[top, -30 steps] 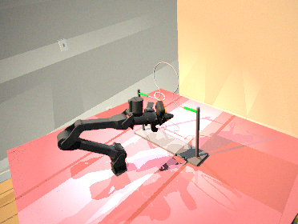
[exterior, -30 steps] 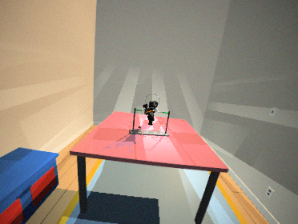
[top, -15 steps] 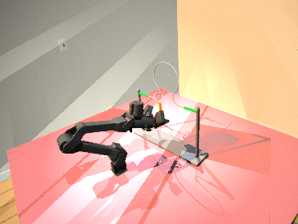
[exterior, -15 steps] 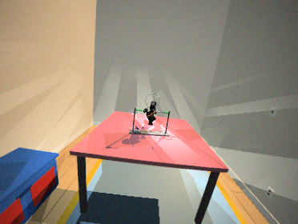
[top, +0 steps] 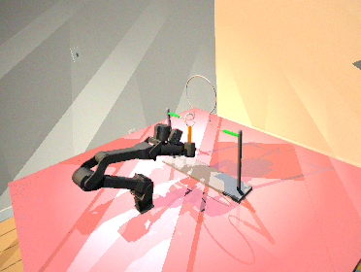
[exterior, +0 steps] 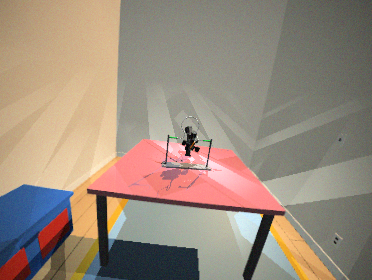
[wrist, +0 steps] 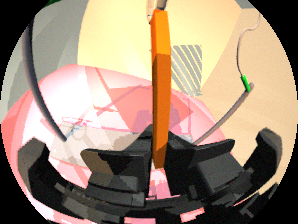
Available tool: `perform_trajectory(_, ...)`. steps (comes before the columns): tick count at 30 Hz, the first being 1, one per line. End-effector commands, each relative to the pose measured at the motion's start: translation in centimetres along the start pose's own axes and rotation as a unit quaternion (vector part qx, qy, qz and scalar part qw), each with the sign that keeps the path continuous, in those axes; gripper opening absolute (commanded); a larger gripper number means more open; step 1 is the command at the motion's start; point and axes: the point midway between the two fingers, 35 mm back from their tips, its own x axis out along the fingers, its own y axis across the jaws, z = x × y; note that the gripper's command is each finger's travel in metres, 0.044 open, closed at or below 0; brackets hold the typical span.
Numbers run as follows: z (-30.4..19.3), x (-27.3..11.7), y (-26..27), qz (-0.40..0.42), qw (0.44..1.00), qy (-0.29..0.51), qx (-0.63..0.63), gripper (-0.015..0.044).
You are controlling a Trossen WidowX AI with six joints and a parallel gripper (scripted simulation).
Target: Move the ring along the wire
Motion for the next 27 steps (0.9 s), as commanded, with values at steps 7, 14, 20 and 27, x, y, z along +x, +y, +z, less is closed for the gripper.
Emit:
perform_trajectory(7, 0.3, -0.5, 2.7, 0.032, 0.997, 0.009, 0.074, -0.0150)
perform_trajectory(14, 0.6, -0.8, 4.2, 0.048, 0.993, 0.014, 0.108, -0.0150)
perform_trajectory(20, 0.9, -1.1, 5.2, 0.056, 0.991, 0.016, 0.125, -0.0150)
perform_trajectory(27, 1.1, -1.3, 6.1, 0.060, 0.989, 0.017, 0.134, -0.0150)
